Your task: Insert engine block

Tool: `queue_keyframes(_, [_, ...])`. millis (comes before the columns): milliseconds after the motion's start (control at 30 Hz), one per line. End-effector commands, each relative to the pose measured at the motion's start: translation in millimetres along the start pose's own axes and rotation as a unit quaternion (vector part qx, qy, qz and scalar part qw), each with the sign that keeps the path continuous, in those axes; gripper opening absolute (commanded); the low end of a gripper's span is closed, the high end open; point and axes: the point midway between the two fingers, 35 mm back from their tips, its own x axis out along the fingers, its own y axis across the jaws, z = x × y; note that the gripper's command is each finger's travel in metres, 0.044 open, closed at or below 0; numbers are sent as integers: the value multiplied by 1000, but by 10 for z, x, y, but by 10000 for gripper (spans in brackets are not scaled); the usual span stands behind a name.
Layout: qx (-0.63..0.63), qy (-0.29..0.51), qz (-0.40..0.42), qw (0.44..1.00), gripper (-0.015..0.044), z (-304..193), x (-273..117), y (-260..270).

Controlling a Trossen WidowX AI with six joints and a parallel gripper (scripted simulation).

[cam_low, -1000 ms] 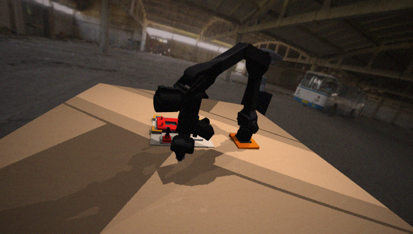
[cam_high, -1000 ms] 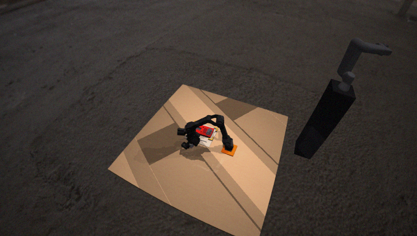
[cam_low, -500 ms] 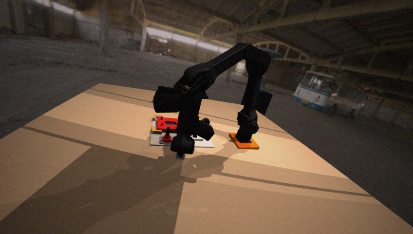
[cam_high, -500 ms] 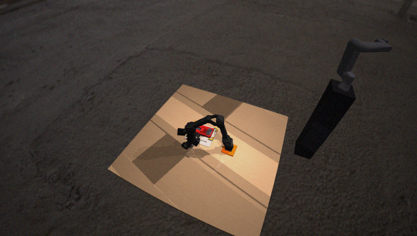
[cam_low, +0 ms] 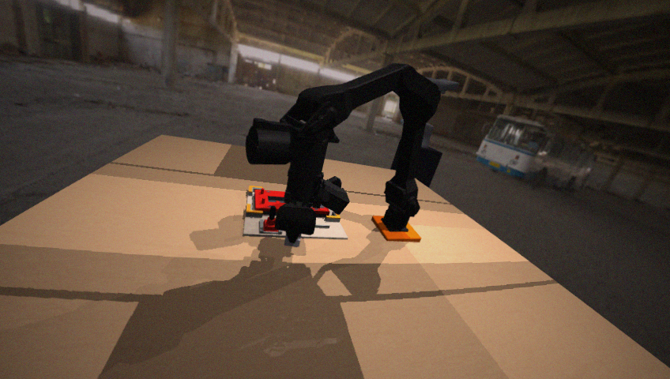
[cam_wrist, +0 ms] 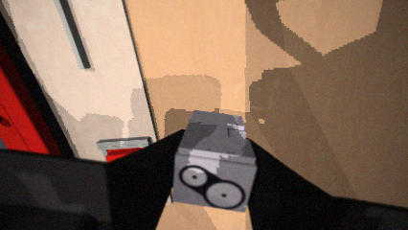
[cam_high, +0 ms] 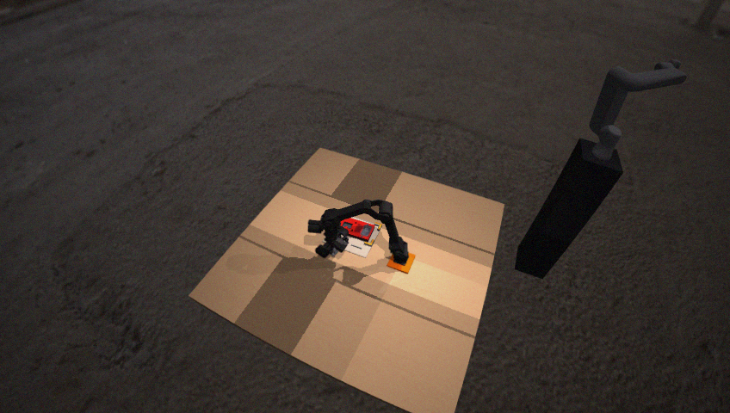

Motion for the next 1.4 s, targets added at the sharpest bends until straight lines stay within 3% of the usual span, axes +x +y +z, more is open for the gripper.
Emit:
queue_keyframes(0, [2,4,-1,1000,0,-22,-146,-15])
queue_keyframes(933, [2,4,0,1000,0,40,-1017,-14])
queue_keyframes(1367, [2,11,-1,1000,0,42,-765,-23])
